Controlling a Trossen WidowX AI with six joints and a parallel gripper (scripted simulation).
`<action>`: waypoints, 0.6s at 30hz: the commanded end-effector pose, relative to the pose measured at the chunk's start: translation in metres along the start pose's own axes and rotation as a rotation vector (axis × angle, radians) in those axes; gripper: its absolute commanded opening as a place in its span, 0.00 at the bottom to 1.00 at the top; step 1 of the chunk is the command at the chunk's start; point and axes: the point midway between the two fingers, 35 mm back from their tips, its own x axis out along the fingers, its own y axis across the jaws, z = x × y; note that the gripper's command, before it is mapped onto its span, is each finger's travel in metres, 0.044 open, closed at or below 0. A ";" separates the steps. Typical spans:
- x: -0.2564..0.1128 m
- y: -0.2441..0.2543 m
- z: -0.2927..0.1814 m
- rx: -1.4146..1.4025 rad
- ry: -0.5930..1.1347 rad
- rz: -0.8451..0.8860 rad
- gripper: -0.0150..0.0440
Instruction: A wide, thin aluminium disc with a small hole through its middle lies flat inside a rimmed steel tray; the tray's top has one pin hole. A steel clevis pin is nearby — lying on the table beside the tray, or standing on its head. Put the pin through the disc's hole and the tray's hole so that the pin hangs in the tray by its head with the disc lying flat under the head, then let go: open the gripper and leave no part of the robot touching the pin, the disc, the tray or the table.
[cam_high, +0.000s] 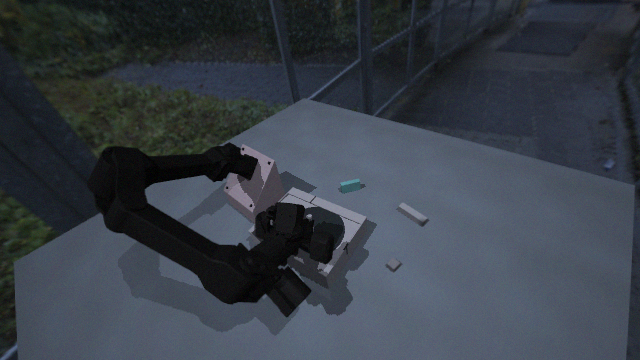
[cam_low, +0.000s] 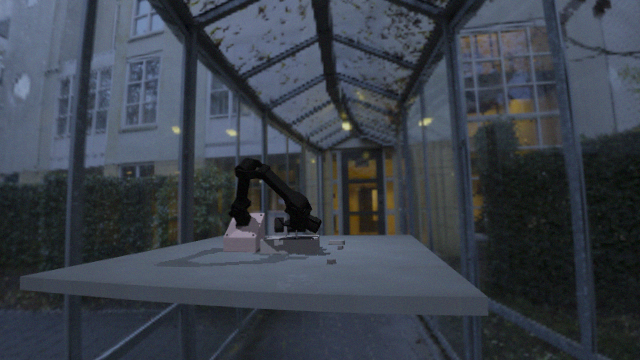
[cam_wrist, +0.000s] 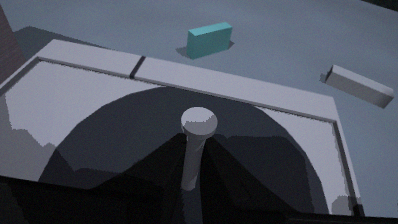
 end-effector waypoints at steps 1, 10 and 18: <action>0.000 0.003 0.000 -0.004 0.008 0.000 0.25; 0.000 0.006 0.000 -0.005 0.008 0.000 0.25; 0.001 0.009 0.000 -0.004 0.008 0.000 0.25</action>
